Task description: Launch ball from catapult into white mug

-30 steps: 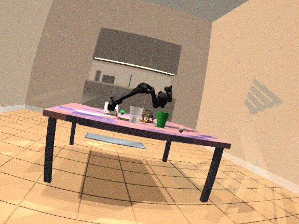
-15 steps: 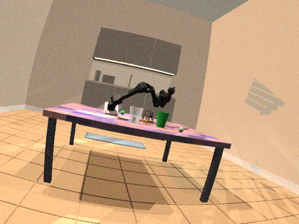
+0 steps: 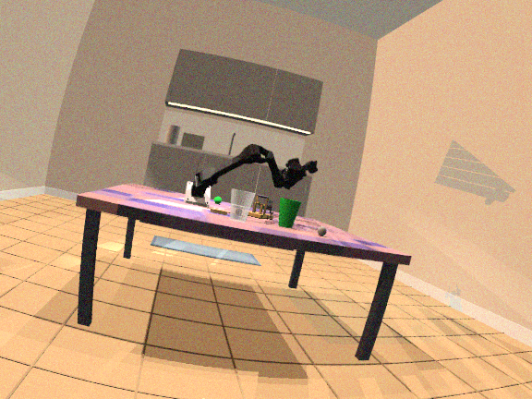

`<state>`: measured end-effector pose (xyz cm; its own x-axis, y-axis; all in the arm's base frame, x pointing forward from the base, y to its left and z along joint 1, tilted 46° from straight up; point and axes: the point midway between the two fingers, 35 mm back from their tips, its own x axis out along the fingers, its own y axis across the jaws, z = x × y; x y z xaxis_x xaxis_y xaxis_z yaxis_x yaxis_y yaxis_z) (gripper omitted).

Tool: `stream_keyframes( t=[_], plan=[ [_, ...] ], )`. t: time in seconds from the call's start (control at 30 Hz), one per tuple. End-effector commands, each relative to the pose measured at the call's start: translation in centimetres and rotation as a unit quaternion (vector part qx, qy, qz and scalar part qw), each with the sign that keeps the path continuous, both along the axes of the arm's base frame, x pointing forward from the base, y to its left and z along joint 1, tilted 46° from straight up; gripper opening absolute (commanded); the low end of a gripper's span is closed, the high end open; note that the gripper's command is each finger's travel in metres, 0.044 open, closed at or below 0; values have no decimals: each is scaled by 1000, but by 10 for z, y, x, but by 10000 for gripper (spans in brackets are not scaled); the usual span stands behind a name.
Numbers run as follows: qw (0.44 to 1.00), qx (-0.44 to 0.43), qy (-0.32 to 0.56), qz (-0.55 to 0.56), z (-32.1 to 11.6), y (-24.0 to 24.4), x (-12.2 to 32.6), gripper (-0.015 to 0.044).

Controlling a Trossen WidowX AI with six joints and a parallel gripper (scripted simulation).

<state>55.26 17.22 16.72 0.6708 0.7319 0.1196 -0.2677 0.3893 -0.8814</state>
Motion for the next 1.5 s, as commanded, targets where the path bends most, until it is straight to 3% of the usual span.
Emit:
stream_keyframes(
  t=[0.0,0.7,1.47],
  plan=[
    [997,36,67,-11,-3,2,4,440],
    [906,202,359,-98,-35,-3,13,440],
    [683,374,575,-252,-76,-18,-5,440]
  ],
)
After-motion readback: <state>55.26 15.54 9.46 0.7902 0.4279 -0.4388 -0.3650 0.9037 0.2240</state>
